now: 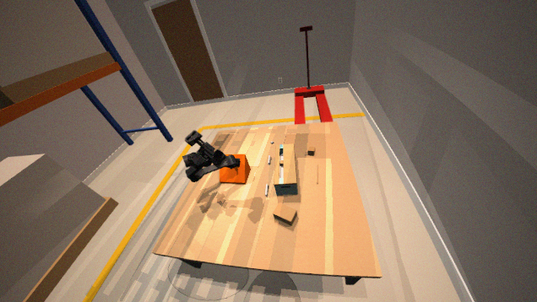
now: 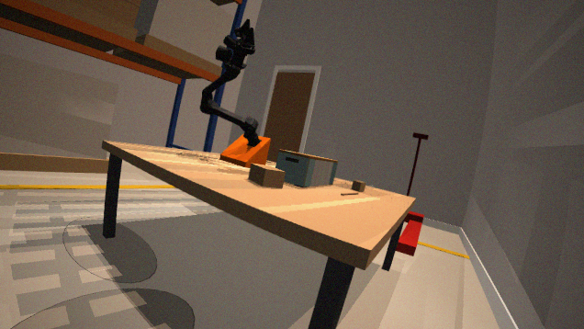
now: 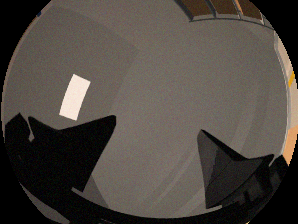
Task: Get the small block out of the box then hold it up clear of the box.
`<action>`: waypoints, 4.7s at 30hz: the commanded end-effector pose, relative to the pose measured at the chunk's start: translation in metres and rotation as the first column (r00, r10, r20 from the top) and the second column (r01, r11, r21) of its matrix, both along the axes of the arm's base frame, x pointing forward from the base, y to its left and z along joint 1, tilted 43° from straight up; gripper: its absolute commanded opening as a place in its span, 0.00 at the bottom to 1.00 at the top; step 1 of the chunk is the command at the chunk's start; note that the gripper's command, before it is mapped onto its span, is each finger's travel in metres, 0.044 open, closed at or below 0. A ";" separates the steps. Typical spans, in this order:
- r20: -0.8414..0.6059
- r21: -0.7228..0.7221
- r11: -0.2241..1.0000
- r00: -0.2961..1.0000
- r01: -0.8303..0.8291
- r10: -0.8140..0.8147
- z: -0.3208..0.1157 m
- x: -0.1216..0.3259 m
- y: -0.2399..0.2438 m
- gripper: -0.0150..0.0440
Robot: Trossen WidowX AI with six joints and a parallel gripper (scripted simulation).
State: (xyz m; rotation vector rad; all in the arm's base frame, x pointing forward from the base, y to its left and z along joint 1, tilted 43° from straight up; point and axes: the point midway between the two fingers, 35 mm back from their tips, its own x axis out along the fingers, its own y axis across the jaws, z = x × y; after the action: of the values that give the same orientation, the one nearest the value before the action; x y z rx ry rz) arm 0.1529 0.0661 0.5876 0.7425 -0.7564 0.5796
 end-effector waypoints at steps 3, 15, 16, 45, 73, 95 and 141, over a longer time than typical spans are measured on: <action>-0.356 -0.008 0.998 0.933 -0.059 0.052 -0.057 0.089 0.035 0.93; -0.876 0.044 0.999 0.480 0.012 0.033 -0.219 0.204 0.061 0.93; -0.903 0.046 0.999 0.429 0.030 0.028 -0.234 0.209 0.060 0.93; -0.663 -0.521 0.689 -0.747 0.504 0.046 -0.527 0.151 -0.029 0.93; -0.663 -0.520 0.689 -0.747 0.504 0.046 -0.555 0.155 -0.055 0.93; -0.663 -0.522 0.688 -0.747 0.505 0.045 -0.580 0.153 -0.081 0.93; -0.664 -0.515 0.689 -0.745 0.510 0.055 -0.613 0.146 -0.041 0.93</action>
State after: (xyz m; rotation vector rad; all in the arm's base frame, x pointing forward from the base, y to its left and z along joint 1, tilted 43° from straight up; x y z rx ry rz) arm 0.2995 0.0247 -0.0273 0.8207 0.9865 -1.3185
